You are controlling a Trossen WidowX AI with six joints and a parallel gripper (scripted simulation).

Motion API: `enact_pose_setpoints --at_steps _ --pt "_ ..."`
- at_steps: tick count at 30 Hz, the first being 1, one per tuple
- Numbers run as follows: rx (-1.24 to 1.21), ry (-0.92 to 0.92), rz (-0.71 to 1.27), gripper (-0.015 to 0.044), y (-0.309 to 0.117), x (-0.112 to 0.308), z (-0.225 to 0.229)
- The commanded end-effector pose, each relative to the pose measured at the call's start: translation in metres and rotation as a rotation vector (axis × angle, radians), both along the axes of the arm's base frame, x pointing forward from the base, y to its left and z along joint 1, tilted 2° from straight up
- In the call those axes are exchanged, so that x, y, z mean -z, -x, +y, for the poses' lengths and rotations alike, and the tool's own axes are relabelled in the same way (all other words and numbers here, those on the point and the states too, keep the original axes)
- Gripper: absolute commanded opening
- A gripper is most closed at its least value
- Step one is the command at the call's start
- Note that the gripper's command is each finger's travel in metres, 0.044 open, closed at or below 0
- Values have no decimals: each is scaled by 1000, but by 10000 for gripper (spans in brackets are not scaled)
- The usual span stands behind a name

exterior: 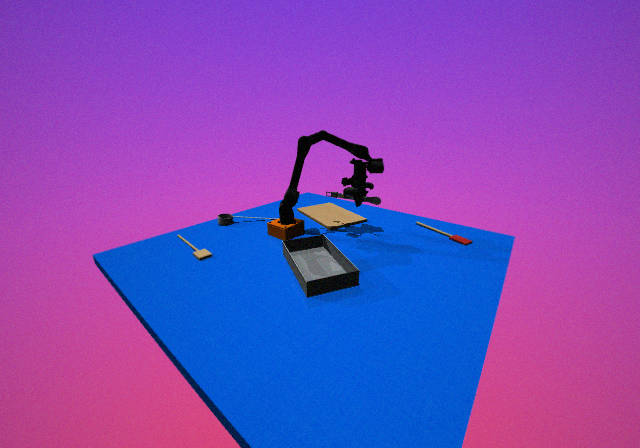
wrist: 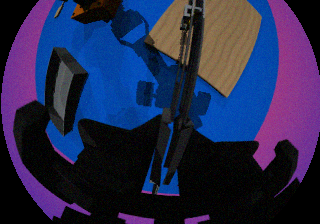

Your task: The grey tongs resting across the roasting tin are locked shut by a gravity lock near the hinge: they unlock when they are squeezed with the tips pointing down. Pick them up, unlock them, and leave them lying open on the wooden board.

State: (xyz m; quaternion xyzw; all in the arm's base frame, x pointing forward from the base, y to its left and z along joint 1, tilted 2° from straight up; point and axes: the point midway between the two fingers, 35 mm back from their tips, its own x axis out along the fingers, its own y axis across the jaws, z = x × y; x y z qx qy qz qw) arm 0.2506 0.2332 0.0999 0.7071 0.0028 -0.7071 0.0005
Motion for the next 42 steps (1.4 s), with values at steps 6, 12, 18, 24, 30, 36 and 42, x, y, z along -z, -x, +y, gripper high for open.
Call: enact_pose_setpoints --at_steps 6,12,18,24,30,36,42 --pt "159 -9 5 -150 37 -2 36" --pt "268 -12 8 -150 65 -3 56" --pt "377 -15 15 -150 95 -4 74" --pt "485 -15 20 -150 127 -4 88" --pt "589 -15 25 -150 159 -5 99" --pt "694 -13 30 -150 192 -6 107" --pt "801 -8 34 -150 224 -6 111"
